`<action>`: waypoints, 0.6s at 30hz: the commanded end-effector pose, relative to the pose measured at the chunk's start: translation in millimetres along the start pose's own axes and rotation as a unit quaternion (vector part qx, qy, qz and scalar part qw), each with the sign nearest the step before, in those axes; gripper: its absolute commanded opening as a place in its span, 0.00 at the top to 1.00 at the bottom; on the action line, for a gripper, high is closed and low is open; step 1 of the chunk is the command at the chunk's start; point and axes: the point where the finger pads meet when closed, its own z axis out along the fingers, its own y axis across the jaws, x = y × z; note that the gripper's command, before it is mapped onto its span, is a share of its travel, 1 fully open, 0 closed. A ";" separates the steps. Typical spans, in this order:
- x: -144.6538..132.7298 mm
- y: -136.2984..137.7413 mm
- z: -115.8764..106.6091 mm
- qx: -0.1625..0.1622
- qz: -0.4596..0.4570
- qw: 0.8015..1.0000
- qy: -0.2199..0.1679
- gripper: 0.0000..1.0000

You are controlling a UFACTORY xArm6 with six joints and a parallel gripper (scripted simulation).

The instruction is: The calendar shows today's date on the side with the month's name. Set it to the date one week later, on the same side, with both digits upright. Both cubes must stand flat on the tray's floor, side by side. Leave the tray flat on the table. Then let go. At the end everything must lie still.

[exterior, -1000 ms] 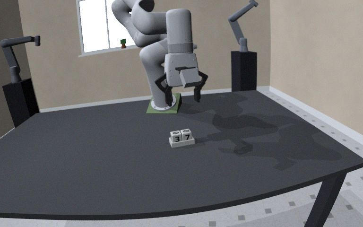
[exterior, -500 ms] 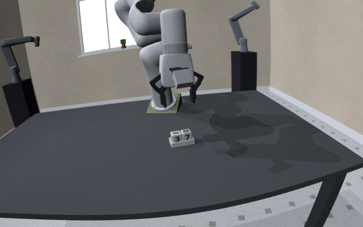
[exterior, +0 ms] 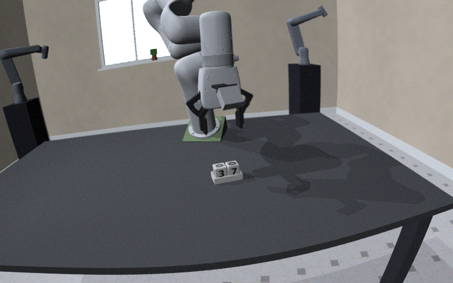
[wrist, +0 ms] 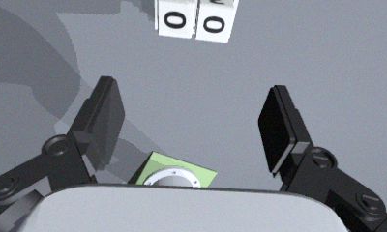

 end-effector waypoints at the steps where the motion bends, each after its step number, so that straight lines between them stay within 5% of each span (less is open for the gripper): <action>1: -0.9 1.4 -0.9 0.001 -0.041 0.999 0.002 0.00; 18: -12.2 8.0 0.8 0.001 -0.265 0.964 0.001 0.00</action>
